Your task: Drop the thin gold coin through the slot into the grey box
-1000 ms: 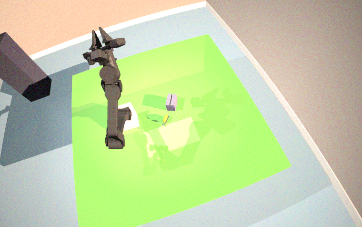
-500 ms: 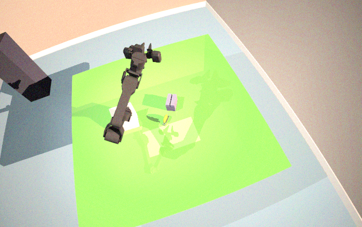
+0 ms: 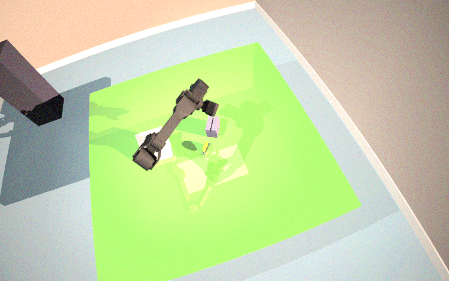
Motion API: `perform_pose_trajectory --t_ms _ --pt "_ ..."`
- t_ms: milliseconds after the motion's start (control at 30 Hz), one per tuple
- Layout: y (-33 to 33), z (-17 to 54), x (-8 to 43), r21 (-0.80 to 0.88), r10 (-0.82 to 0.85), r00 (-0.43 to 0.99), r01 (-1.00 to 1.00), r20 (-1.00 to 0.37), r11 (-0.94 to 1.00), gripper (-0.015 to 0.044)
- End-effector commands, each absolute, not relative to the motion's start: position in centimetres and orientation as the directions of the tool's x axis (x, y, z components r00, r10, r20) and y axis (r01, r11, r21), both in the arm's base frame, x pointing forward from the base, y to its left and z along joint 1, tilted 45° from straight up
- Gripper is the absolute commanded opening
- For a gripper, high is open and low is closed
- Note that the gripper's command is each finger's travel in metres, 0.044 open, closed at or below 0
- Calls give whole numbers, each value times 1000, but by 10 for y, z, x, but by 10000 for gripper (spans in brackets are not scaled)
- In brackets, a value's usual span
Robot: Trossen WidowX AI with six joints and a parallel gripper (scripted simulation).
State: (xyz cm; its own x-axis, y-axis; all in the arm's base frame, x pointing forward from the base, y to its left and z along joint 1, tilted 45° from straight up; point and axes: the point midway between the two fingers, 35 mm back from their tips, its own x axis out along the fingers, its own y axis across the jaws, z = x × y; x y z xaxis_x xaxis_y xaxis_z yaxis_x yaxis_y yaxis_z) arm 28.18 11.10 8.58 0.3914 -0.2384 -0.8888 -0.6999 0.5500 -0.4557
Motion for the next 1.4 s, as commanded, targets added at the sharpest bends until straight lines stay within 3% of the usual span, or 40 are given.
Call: perform_pose_trajectory --t_ms 0,233,1367 --pt "56 76 266 -479 -443 255 -704 -859 523 161" --pt "-24 81 232 -460 -702 2 -756 -712 465 161" --pt "-79 35 235 -461 -702 3 -756 -712 465 161"
